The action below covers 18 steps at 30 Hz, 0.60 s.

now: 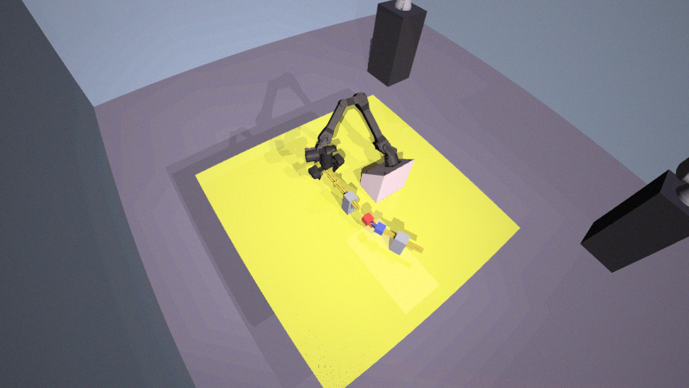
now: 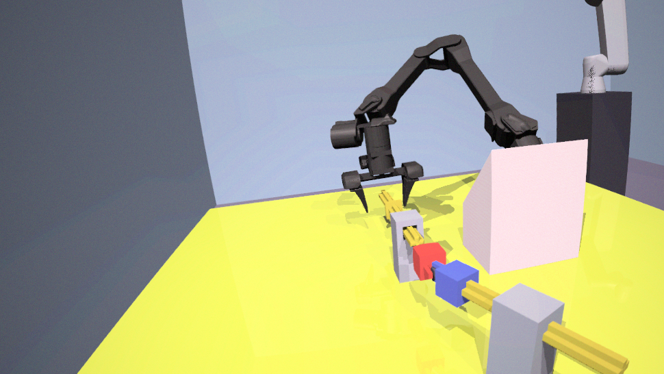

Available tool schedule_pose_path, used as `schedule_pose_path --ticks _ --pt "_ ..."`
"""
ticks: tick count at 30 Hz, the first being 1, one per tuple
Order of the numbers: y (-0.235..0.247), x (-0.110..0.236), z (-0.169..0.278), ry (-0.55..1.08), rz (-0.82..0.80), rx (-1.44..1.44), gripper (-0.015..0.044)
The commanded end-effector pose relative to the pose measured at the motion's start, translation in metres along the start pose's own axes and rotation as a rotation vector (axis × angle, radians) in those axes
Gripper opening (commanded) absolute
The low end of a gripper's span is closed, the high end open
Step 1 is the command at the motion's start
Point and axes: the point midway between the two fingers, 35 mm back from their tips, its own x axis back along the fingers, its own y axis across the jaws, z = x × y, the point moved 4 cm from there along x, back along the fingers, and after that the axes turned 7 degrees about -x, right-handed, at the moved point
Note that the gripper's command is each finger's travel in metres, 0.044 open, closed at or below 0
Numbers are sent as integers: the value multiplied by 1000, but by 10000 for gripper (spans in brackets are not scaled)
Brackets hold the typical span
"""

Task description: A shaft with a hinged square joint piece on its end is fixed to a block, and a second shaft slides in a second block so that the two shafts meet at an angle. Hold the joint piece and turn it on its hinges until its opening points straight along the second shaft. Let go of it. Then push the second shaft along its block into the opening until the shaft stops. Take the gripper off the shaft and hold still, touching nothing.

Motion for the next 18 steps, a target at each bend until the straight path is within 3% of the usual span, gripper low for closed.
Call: schedule_pose_path --ticks 1,13,18 --pt "-3 -6 2 6 8 10 414" --pt "-3 -6 2 6 8 10 102" --pt "-3 -6 2 6 8 10 102"
